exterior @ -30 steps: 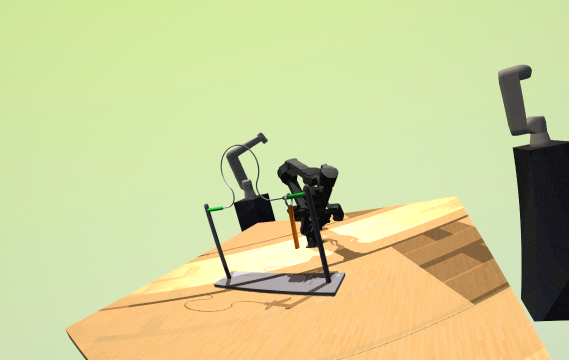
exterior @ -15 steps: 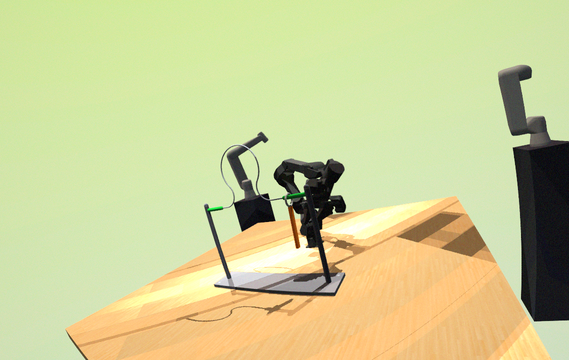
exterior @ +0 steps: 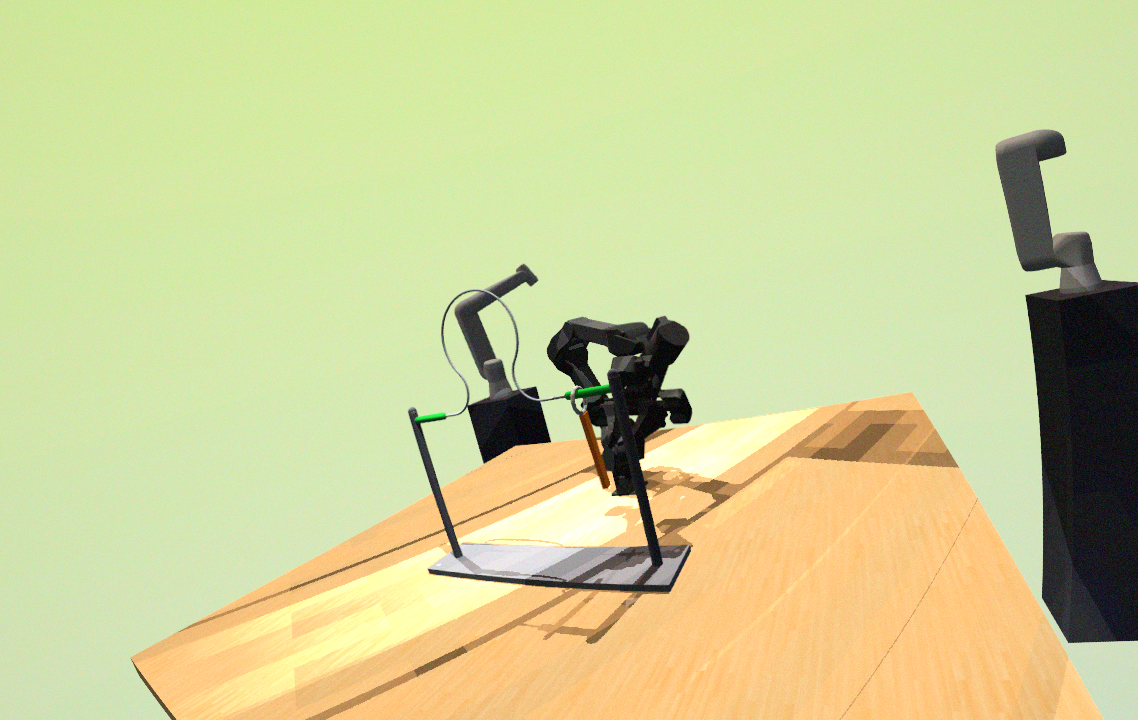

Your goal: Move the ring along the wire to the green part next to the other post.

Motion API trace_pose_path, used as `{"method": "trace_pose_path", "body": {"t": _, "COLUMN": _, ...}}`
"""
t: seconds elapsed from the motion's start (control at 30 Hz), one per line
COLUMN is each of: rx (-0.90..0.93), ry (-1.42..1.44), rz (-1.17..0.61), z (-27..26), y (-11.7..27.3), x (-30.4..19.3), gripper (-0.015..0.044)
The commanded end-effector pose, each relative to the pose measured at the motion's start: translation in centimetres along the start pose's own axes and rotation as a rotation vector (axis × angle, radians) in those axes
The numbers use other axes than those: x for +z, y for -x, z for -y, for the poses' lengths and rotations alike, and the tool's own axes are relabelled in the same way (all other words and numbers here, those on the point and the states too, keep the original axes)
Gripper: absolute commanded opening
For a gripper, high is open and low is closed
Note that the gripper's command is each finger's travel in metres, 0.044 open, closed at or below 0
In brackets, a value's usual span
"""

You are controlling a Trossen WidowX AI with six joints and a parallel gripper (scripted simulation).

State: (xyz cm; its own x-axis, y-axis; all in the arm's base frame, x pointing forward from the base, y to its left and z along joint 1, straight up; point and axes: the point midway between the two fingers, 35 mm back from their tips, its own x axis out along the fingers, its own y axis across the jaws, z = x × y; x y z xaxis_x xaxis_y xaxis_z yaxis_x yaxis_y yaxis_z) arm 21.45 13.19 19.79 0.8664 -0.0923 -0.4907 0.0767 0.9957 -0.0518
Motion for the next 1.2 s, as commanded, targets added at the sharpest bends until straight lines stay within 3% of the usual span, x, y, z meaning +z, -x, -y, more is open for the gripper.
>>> {"method": "trace_pose_path", "body": {"t": 0.0, "rx": -0.003, "ry": -0.005, "rz": 0.004, "z": 0.0, "y": 0.0, "x": 0.1, "gripper": 0.016}}
{"method": "trace_pose_path", "body": {"t": 0.37, "rx": -0.003, "ry": -0.005, "rz": 0.004, "z": 0.0, "y": 0.0, "x": 0.1, "gripper": 0.016}}
{"method": "trace_pose_path", "body": {"t": 0.6, "rx": 0.002, "ry": 0.002, "rz": 0.008, "z": 0.1, "y": 4.4, "x": 0.2, "gripper": 0.0344}}
{"method": "trace_pose_path", "body": {"t": 0.73, "rx": 0.003, "ry": 0.002, "rz": 0.009, "z": 0.2, "y": 4.5, "x": 0.2, "gripper": 0.044}}
{"method": "trace_pose_path", "body": {"t": 1.17, "rx": 0.003, "ry": 0.002, "rz": 0.009, "z": 0.2, "y": 4.5, "x": 0.2, "gripper": 0.044}}
